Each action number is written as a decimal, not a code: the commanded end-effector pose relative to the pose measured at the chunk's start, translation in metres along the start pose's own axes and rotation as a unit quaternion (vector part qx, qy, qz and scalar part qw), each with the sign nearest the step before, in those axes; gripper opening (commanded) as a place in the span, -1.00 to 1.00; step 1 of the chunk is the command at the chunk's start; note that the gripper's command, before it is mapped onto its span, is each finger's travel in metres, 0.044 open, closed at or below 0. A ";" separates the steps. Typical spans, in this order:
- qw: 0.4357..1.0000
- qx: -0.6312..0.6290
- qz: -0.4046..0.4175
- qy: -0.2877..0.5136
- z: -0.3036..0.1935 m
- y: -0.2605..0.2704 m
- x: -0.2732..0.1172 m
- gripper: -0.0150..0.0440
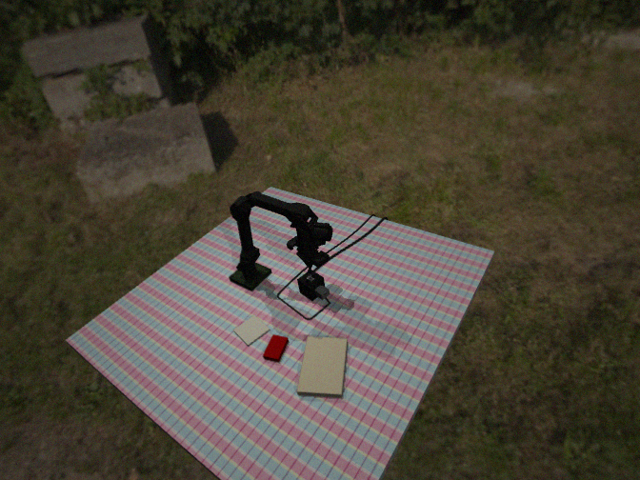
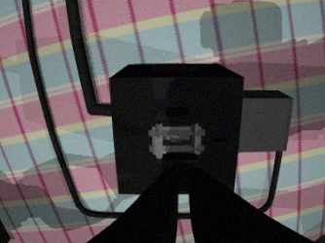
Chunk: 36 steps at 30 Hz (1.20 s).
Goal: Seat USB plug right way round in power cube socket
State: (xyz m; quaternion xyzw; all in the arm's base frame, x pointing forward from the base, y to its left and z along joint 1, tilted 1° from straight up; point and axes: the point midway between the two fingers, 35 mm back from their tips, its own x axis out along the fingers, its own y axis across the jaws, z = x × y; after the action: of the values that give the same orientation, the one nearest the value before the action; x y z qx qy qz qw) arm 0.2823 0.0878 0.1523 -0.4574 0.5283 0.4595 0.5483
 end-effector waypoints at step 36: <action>0.932 0.364 0.000 0.000 0.000 0.000 -0.003 -0.49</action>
State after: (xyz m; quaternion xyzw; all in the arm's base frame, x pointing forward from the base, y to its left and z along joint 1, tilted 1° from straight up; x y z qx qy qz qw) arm 0.2824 0.0878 0.1554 -0.2550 0.6483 0.2634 0.6673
